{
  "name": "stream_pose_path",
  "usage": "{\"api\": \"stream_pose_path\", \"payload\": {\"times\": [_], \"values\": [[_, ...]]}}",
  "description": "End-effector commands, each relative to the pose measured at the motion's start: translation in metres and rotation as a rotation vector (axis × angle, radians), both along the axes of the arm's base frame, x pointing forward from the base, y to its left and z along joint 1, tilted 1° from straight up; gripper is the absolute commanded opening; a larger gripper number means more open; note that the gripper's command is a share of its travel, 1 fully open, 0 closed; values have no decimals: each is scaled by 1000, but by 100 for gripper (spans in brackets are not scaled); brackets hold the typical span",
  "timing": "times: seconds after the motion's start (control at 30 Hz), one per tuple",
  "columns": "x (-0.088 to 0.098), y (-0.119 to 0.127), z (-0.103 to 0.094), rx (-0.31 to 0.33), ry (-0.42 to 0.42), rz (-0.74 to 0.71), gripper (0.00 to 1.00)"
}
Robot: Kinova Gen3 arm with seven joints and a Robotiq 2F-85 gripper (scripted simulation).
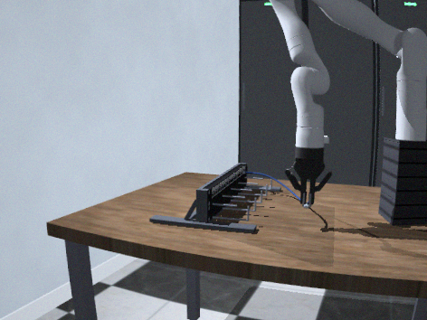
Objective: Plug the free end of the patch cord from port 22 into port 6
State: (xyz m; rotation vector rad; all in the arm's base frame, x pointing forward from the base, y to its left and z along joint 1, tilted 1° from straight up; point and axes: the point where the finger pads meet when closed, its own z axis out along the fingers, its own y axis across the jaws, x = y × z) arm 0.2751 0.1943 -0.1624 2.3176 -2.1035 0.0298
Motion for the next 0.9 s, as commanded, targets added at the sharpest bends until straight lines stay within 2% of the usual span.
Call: {"api": "stream_pose_path", "payload": {"times": [0.0,0.87], "values": [[3,0,1,2,-3,-11,0],[20,-4,5,5,-7,-156,0]]}}
